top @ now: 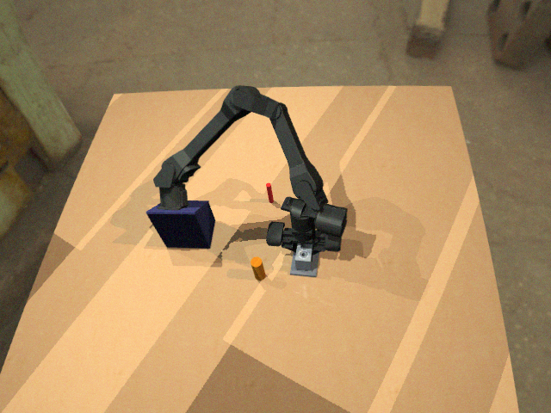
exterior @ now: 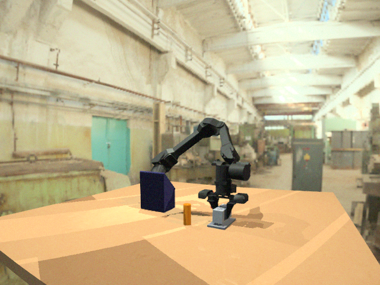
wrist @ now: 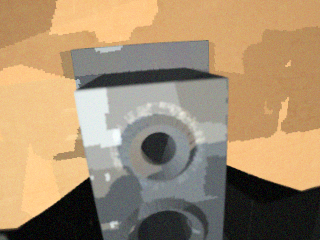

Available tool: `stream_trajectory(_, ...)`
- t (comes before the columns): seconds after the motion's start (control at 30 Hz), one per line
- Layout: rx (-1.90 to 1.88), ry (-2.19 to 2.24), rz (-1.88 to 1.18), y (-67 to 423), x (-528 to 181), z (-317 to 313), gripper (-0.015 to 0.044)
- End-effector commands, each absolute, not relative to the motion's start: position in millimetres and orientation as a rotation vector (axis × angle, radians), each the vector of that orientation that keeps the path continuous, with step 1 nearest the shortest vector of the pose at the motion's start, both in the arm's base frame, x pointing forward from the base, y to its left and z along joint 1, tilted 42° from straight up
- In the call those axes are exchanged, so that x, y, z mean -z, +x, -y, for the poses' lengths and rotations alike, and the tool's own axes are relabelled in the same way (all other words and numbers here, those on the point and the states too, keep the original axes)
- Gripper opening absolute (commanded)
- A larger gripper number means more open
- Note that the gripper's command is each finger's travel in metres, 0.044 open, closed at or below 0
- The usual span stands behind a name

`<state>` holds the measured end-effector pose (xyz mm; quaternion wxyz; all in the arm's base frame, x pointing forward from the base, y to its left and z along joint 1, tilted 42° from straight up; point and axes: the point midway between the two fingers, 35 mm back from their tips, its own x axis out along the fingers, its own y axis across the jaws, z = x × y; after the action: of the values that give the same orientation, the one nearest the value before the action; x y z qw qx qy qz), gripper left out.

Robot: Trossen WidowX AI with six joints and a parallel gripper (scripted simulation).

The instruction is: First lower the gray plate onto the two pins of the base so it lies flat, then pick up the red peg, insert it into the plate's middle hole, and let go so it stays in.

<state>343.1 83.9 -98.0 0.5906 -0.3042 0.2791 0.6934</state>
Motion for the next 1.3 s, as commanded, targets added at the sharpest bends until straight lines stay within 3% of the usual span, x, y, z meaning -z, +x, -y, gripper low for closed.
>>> stream_trajectory(0.0, -1.614, -0.71, -0.648, 344, 97, -84, 0.0105)
stream_trajectory(0.43, -1.614, -0.71, -0.648, 344, 97, -84, 0.044)
stream_trajectory(0.63, -1.613, -0.711, -0.65, 347, 90, -77, 0.044)
stream_trajectory(0.87, -1.611, -0.708, -0.655, 358, 12, -8, 0.044)
stream_trajectory(1.1, -1.606, -0.697, -0.665, 358, 10, -5, 0.044)
stream_trajectory(1.27, -1.432, -0.434, -0.929, 346, -13, -25, 0.044)
